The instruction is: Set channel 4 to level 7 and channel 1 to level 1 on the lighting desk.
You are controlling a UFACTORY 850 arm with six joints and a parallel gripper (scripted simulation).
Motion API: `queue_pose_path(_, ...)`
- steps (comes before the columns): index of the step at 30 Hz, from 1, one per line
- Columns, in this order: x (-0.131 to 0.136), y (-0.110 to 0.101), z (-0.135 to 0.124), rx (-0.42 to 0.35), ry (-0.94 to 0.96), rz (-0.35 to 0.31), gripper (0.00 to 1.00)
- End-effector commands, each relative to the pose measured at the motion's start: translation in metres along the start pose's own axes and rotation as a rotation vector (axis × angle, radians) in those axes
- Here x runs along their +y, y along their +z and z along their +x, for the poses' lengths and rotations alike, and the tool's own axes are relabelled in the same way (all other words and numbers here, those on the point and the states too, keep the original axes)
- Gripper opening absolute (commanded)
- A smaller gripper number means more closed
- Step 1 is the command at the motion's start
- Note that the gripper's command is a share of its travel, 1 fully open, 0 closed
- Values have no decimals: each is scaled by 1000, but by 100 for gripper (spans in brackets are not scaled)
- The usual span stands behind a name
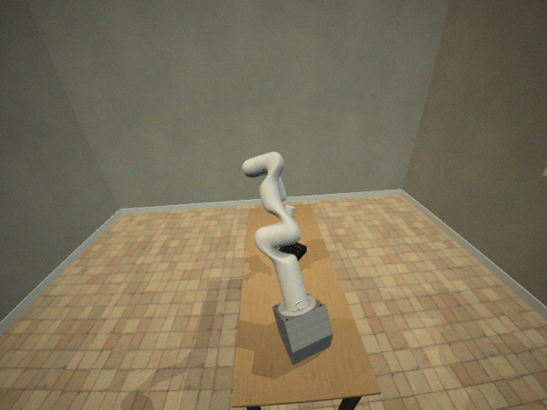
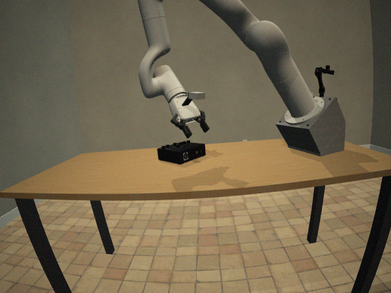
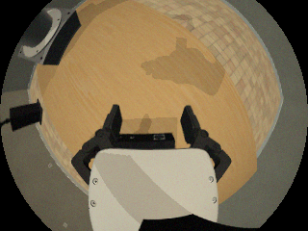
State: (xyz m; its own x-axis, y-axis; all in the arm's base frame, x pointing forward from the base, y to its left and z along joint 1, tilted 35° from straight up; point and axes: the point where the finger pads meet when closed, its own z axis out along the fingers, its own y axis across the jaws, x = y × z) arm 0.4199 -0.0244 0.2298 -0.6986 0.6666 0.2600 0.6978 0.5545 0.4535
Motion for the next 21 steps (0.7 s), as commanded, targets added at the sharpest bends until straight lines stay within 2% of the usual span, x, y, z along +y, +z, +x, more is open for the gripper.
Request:
queue_pose_path(1,-1,-29,-26,-171,211,-65,100)
queue_pose_path(2,-6,-53,-43,-199,258,-86,100)
queue_pose_path(4,-6,-53,-43,-272,354,-120,100)
queue_pose_path(5,-12,-74,-57,-301,403,-144,100)
queue_pose_path(6,-12,-74,-57,-336,448,-162,100)
queue_pose_path(7,-17,-93,-67,-365,495,-186,100)
queue_pose_path(8,-17,-93,-67,-398,542,-205,100)
queue_pose_path(11,-29,-125,-82,-494,692,-279,100)
queue_pose_path(12,-31,-130,-84,-525,740,-302,100)
queue_pose_path(21,-32,-131,-85,-531,750,-307,100)
